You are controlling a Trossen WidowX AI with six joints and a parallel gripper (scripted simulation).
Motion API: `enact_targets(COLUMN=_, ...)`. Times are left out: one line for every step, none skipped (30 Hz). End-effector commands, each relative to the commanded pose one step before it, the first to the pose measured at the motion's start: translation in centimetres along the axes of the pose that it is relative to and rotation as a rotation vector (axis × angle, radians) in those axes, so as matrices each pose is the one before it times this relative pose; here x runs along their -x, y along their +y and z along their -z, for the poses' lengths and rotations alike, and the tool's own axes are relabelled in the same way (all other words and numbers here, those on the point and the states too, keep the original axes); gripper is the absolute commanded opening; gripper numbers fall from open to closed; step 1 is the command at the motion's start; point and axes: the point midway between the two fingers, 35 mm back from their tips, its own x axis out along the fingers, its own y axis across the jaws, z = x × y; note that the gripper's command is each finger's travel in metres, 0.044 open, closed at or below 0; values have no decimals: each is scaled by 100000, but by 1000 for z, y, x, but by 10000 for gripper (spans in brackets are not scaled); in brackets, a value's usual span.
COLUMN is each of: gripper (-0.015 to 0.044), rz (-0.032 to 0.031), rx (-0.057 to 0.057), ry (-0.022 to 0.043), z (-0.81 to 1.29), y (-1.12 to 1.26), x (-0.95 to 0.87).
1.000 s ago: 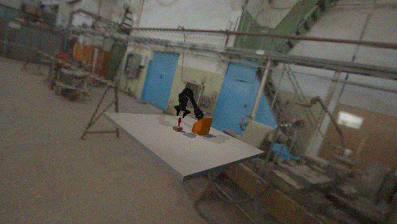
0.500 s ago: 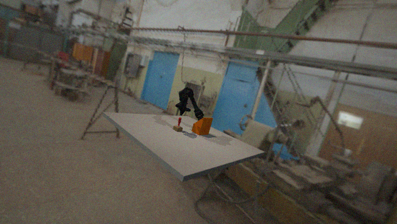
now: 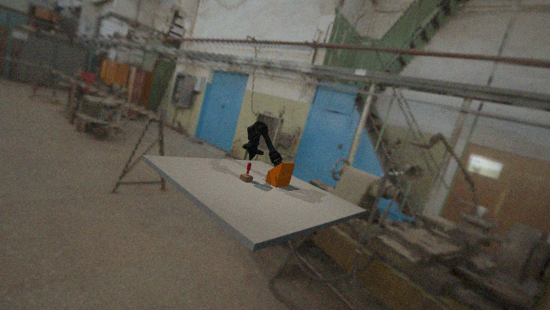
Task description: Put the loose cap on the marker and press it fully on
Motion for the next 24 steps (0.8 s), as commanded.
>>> enact_targets(gripper=0, rz=539, rx=1040, ry=939, z=284, y=-41, x=-816)
enact_targets(gripper=0, rz=5, rx=-2, ry=-2, z=0, y=-2, x=-154)
enact_targets(gripper=0, rz=5, rx=-2, ry=-2, z=0, y=-1, x=-154)
enact_targets(gripper=0, rz=5, rx=-2, ry=-2, z=0, y=-1, x=-154)
enact_targets(gripper=0, rz=5, rx=-2, ry=-2, z=0, y=-1, x=-155)
enact_targets(gripper=0, rz=5, rx=-2, ry=-2, z=0, y=-1, x=-155)
enact_targets(gripper=0, rz=5, rx=-2, ry=-2, z=0, y=-1, x=-155)
enact_targets(gripper=0, rz=5, rx=-2, ry=-2, z=0, y=-1, x=-155)
enact_targets(gripper=0, rz=5, rx=-2, ry=-2, z=0, y=-1, x=-155)
enact_targets(gripper=0, rz=5, rx=-2, ry=-2, z=0, y=-1, x=-155)
enact_targets(gripper=0, rz=5, rx=-2, ry=-2, z=0, y=-1, x=-155)
enact_targets(gripper=0, rz=5, rx=-2, ry=-2, z=0, y=-1, x=-155)
enact_targets(gripper=0, rz=5, rx=-2, ry=-2, z=0, y=-1, x=-155)
enact_targets(gripper=0, rz=5, rx=-2, ry=-2, z=0, y=-1, x=-155)
enact_targets(gripper=0, rz=5, rx=-2, ry=-2, z=0, y=-1, x=-155)
enact_targets(gripper=0, rz=5, rx=-2, ry=-2, z=0, y=-1, x=-155)
enact_targets(gripper=0, rz=5, rx=-2, ry=-2, z=-1, y=-3, x=-153)
enact_targets(gripper=0, rz=5, rx=-2, ry=-2, z=-3, y=-4, x=-136)
enact_targets(gripper=0, rz=6, rx=-2, ry=-2, z=-4, y=-5, x=-133)
enact_targets(gripper=0, rz=6, rx=-2, ry=-1, z=-7, y=-4, x=-118)
enact_targets(gripper=0, rz=3, rx=-1, ry=-1, z=-7, y=-3, x=-68)
enact_targets(gripper=0, rz=3, rx=-1, ry=-1, z=-9, y=-3, x=-54)
enact_targets(gripper=0, rz=1, rx=-1, ry=-1, z=-7, y=-1, x=-26)
enact_targets(gripper=0, rz=1, rx=0, ry=0, z=-5, y=0, x=-18)
